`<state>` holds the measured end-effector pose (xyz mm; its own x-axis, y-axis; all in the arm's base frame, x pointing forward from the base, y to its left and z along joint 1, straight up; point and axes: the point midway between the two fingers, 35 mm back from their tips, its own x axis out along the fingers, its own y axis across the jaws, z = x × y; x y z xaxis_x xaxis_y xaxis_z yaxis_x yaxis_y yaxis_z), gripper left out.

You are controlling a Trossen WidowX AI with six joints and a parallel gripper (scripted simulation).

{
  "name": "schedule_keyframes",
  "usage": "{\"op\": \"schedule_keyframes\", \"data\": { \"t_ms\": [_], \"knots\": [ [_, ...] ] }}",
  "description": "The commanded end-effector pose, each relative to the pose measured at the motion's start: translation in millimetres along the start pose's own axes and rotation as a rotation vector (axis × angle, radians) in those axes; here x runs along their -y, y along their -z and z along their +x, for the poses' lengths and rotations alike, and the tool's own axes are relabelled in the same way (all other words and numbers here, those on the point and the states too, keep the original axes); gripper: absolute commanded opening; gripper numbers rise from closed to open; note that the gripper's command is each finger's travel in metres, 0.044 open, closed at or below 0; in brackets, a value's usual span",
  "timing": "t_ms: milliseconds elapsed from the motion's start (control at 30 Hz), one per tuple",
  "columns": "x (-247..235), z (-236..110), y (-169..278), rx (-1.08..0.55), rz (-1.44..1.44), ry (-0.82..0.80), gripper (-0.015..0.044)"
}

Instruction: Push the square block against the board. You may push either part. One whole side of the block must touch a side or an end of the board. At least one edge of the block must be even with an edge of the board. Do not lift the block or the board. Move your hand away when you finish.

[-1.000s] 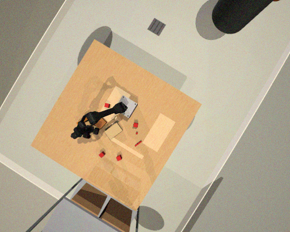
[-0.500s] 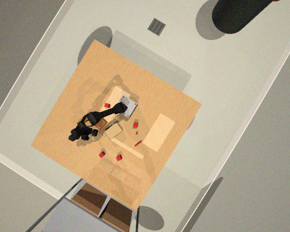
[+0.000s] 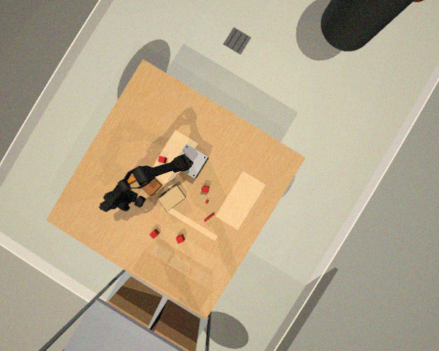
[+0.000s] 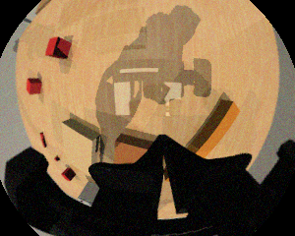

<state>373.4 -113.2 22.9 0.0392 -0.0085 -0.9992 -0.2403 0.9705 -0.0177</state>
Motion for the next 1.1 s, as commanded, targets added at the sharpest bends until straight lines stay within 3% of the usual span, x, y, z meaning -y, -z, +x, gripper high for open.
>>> {"op": "schedule_keyframes", "data": {
  "t_ms": [0,400,567,1067],
  "knots": [
    [5.7,1.8,13.7,-0.007,0.155,0.000,0.0000],
    [9.7,5.0,22.3,-0.008,0.276,0.000,0.0000],
    [10.1,57.0,23.4,-0.008,0.281,0.000,0.0000],
    [7.8,56.6,34.8,-0.009,0.281,0.000,0.0000]
  ]
}}
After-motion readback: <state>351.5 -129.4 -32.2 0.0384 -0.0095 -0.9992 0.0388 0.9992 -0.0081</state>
